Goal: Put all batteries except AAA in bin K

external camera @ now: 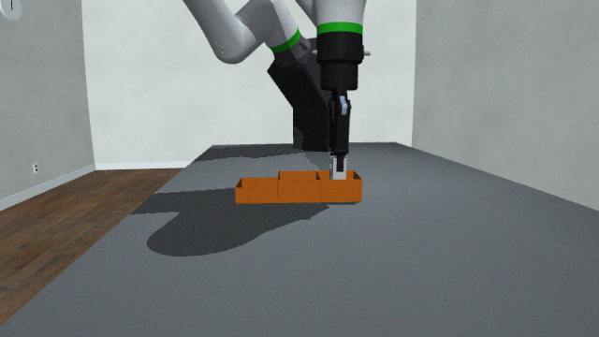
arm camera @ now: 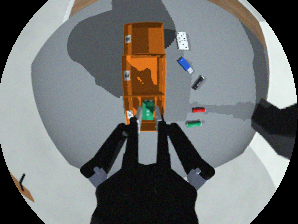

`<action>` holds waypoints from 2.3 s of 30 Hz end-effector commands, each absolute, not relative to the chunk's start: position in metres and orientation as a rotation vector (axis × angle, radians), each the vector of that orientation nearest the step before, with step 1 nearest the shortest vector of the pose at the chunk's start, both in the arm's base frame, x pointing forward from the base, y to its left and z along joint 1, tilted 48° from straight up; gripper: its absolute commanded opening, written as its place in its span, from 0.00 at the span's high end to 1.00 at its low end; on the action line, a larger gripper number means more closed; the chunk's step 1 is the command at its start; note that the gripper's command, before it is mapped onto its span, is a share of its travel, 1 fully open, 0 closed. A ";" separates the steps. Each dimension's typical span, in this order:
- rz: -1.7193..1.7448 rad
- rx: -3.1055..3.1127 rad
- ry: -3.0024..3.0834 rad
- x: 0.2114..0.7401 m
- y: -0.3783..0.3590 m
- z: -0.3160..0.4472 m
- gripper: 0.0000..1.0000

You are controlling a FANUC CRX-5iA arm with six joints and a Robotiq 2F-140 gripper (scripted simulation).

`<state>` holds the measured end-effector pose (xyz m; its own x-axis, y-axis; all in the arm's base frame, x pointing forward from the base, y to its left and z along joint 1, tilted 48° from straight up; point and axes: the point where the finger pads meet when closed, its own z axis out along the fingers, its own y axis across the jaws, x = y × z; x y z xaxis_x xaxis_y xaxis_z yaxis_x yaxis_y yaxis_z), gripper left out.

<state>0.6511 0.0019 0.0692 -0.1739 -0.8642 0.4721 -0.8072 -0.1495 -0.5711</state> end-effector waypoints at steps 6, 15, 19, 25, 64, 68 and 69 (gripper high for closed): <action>-1.240 -1.972 2.001 0.644 0.008 0.077 0.80; -1.240 -1.972 2.001 0.639 0.012 0.084 0.80; -1.240 -1.972 2.001 0.628 0.022 0.097 0.80; -1.240 -1.972 2.001 0.626 0.024 0.099 0.80; -1.316 -3.096 0.883 0.517 0.051 0.000 0.83; -1.310 -3.181 0.729 0.517 0.051 0.000 0.83; -1.307 -3.202 0.687 0.517 0.051 0.000 0.83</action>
